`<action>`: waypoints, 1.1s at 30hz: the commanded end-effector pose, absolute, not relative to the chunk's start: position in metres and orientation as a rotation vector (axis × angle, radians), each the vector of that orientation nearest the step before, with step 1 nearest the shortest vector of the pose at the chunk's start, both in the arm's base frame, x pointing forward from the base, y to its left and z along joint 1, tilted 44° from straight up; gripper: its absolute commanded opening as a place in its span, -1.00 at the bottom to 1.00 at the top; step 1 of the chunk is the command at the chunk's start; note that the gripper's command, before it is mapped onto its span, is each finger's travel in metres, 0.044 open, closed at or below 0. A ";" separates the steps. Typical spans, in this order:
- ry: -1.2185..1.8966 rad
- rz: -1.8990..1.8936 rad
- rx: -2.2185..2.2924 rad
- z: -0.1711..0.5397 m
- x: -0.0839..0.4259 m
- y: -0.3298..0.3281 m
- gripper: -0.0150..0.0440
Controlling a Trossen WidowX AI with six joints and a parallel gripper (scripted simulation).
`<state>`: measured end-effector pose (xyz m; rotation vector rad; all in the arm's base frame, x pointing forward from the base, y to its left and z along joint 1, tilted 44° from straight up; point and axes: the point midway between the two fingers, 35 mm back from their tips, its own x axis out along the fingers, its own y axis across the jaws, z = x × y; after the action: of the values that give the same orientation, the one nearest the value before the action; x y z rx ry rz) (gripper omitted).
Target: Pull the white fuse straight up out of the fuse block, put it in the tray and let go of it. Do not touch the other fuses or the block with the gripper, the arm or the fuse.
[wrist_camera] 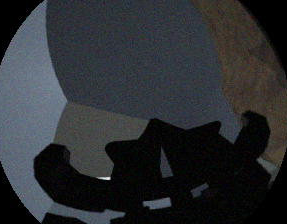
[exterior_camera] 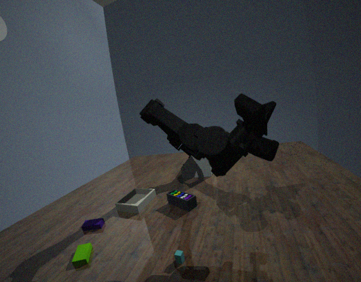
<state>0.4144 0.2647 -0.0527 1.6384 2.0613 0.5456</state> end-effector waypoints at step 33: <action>1.299 -1.024 0.075 -0.023 0.314 -0.018 -0.28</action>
<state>0.3390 0.0303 -0.0645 0.4226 1.3787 -0.9070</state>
